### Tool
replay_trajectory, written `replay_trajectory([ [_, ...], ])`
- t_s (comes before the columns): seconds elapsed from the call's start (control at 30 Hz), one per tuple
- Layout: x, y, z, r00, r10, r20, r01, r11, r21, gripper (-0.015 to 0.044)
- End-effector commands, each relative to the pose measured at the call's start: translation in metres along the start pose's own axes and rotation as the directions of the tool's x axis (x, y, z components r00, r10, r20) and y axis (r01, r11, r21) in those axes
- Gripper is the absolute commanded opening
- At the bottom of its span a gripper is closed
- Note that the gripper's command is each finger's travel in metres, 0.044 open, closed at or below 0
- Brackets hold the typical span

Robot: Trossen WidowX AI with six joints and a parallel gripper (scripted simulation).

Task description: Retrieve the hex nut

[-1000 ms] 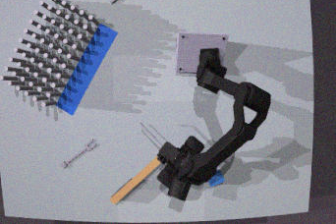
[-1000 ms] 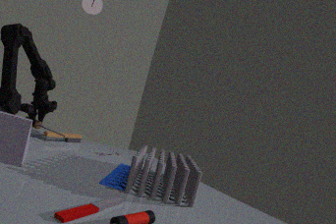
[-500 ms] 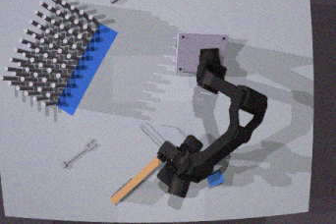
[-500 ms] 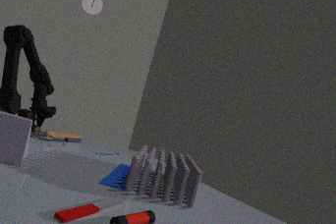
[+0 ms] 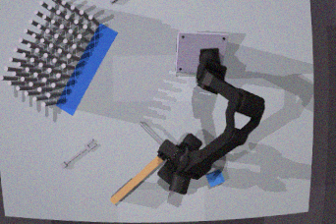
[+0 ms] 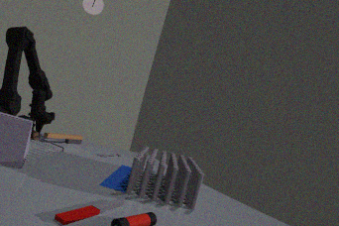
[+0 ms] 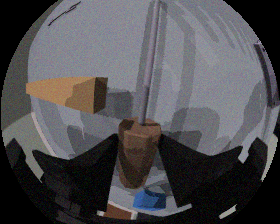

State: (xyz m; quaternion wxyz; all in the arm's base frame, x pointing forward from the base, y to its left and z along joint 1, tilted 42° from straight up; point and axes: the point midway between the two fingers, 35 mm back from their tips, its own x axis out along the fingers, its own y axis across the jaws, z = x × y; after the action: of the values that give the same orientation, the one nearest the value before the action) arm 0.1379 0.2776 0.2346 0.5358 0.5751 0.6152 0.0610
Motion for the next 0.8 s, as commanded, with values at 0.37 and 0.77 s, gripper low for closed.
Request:
replay_trajectory([
  [0.37,0.0041,-0.0033,0.0008,0.999,0.034,-0.005,-0.034,0.999,-0.012,0.0],
  [0.77,0.0042,-0.0033,0.0008,0.997,0.071,-0.012,-0.072,0.997,-0.023,0.0],
])
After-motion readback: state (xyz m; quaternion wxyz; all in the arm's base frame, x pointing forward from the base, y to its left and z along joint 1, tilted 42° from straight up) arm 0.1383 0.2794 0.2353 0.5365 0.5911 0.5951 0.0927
